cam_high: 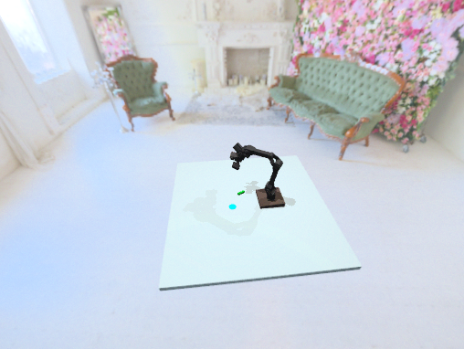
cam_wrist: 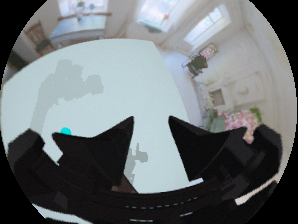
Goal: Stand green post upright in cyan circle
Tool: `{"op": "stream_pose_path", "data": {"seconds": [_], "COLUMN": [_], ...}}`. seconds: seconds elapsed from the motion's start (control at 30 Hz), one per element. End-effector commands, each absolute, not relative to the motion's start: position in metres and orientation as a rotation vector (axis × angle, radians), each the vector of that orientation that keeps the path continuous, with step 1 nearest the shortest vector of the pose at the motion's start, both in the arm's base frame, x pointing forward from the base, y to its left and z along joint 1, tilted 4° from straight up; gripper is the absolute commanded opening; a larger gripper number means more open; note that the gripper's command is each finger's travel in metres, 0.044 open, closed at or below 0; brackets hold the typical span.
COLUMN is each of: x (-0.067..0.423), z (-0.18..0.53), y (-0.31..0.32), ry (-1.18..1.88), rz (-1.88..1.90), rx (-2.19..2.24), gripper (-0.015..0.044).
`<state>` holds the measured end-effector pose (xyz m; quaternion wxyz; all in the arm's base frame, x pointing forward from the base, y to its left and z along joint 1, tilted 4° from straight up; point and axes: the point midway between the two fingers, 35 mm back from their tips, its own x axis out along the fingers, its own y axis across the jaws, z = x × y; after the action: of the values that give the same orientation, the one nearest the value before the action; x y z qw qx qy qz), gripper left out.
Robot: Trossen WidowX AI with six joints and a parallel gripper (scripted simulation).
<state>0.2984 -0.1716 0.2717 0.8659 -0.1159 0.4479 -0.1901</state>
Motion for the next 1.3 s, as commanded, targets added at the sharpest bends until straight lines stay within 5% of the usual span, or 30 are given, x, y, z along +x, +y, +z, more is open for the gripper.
{"op": "stream_pose_path", "data": {"seconds": [0.0,0.5,0.77,1.03,1.27], "x": [0.3,0.269,0.269,0.28,0.279], "z": [0.239,0.153,0.15,0.044,0.035], "y": [-0.146,-0.058,-0.057,-0.058,-0.058], "ry": [1.073,1.418,1.421,1.422,1.422], "rz": [-0.215,0.471,0.479,0.479,0.48], "rx": [-0.321,-0.544,-0.546,-0.546,-0.546], "gripper": [0.0232,0.0232,0.0232,0.0232,0.0206]}}
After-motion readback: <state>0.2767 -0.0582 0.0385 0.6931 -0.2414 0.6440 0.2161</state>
